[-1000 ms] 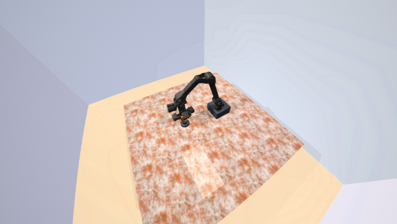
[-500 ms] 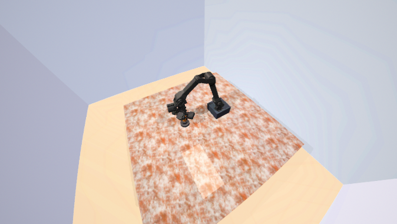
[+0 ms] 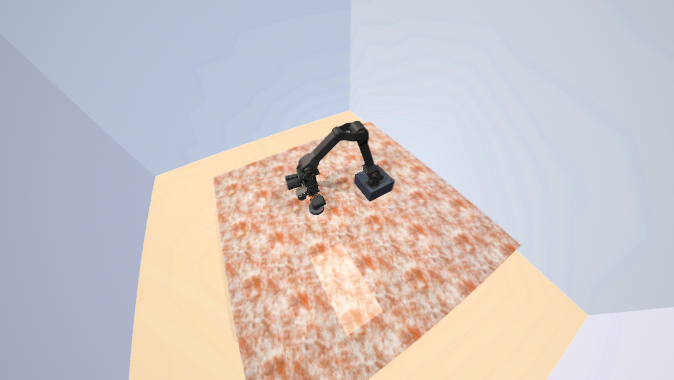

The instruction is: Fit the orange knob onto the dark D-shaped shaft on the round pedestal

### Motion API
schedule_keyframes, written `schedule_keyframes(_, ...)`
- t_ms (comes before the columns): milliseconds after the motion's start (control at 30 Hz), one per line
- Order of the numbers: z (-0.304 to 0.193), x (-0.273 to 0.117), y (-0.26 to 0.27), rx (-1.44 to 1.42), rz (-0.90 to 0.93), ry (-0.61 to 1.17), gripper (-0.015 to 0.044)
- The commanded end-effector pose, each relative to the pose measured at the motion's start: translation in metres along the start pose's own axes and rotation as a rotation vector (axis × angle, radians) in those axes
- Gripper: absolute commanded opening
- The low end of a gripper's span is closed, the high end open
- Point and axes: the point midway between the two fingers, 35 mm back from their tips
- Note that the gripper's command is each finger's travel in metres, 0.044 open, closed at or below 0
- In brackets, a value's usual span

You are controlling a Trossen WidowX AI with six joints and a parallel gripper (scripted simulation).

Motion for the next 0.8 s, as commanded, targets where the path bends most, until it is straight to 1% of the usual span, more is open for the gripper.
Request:
schedule_keyframes(0, 0.0052, -0.003, -0.0001, 0.098, 0.002, -0.012, 0.0)
schedule_keyframes(767, 0.0008, 0.0009, 0.0004, 0.098, 0.002, -0.012, 0.0)
Point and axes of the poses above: the point midway between the two fingers, 35 mm back from their tips, its own x axis out along the fingers, its own y axis across the jaws, z = x × y, and after that the axes turned 2 degrees about x, right-handed
